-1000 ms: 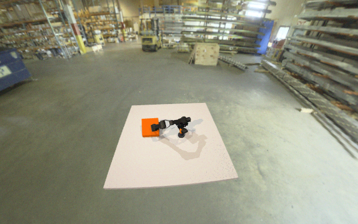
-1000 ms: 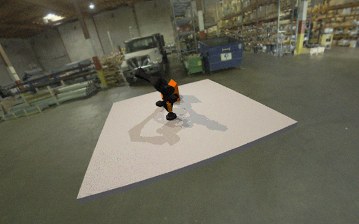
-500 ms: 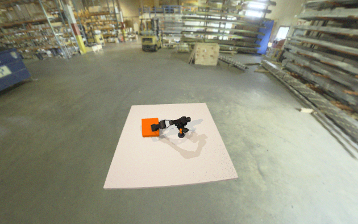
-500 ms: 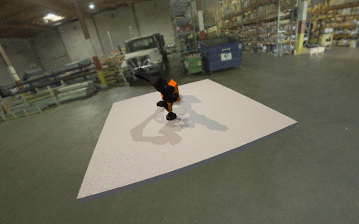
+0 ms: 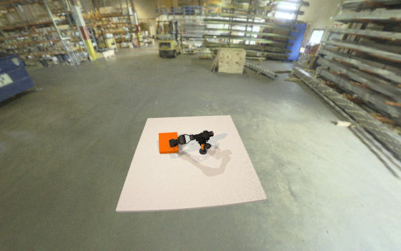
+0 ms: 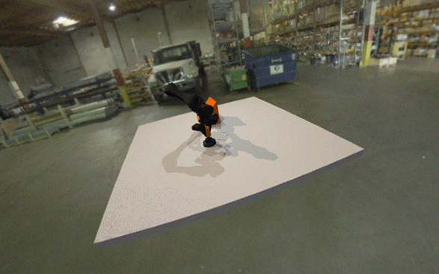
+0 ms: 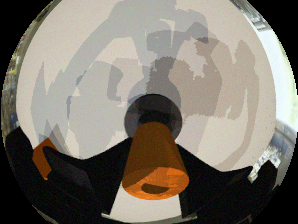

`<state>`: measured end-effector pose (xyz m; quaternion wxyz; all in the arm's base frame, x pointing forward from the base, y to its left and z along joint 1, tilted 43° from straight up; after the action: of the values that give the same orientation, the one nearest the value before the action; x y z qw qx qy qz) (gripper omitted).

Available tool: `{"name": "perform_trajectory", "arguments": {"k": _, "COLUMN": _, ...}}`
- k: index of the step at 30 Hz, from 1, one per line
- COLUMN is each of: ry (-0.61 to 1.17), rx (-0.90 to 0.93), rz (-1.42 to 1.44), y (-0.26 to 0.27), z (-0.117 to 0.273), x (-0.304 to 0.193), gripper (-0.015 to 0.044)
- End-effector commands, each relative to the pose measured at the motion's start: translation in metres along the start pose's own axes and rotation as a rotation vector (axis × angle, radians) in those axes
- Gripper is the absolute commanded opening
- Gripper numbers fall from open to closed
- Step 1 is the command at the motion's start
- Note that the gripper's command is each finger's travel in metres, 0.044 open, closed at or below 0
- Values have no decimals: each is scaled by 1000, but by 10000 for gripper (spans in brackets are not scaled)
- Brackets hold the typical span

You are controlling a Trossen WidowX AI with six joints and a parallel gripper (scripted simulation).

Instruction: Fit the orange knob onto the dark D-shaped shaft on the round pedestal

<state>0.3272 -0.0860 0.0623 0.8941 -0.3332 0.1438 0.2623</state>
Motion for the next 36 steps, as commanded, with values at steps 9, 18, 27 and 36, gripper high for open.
{"name": "perform_trajectory", "arguments": {"k": 9, "ry": -2, "rx": 0, "rz": 130, "y": -2, "z": 5, "x": 0, "gripper": 0}}
{"name": "perform_trajectory", "arguments": {"k": 18, "ry": -2, "rx": 0, "rz": 215, "y": -3, "z": 3, "x": 1, "gripper": 0}}
{"name": "perform_trajectory", "arguments": {"k": 27, "ry": -2, "rx": 0, "rz": 215, "y": -1, "z": 3, "x": 0, "gripper": 0}}
{"name": "perform_trajectory", "arguments": {"k": 36, "ry": -2, "rx": 0, "rz": 215, "y": -1, "z": -1, "x": 0, "gripper": 0}}
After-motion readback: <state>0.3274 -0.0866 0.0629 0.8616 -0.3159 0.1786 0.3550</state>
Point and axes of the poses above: the point midway between the two fingers, 35 mm back from their tips, its own z axis back along the fingers, its own y axis across the jaws, x = y × z, the point moved 1 cm from there along z, back along the fingers, and after that the axes turned 3 degrees about z, right-handed, at the moved point
